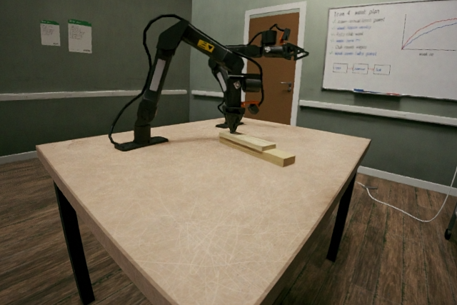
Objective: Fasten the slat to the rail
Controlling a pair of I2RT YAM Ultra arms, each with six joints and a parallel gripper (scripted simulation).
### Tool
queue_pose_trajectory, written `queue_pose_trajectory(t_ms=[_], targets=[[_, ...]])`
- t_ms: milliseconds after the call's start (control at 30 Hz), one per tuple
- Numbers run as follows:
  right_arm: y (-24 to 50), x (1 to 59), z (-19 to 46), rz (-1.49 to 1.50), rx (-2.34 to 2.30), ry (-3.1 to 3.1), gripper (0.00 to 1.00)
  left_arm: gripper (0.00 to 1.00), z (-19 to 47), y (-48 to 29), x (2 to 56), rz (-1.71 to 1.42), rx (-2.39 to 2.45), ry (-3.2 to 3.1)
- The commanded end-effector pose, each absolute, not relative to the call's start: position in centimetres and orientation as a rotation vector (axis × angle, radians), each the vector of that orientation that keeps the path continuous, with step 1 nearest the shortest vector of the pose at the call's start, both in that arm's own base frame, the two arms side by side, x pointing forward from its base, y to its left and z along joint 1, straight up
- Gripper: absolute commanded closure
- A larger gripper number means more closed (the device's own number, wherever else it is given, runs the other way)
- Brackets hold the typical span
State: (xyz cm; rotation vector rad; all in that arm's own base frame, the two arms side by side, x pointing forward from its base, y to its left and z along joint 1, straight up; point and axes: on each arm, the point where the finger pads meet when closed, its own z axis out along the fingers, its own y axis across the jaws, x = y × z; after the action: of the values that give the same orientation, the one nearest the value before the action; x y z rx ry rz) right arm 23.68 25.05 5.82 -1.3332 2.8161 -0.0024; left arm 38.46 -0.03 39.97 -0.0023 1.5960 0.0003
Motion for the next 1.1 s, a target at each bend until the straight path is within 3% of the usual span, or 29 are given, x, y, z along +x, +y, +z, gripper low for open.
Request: queue_pose_trajectory(t_ms=[0,1067], targets=[[24.84,22.8,5.58,0.015,-1.183,2.909,0.88,0.0,41.19,0.1,38.06,0.0,0.0,1.558],[24.77,22.74,5.48,0.012,-0.336,3.128,0.88,0.0,41.19,0.1,38.06,0.0,0.0,1.558]])
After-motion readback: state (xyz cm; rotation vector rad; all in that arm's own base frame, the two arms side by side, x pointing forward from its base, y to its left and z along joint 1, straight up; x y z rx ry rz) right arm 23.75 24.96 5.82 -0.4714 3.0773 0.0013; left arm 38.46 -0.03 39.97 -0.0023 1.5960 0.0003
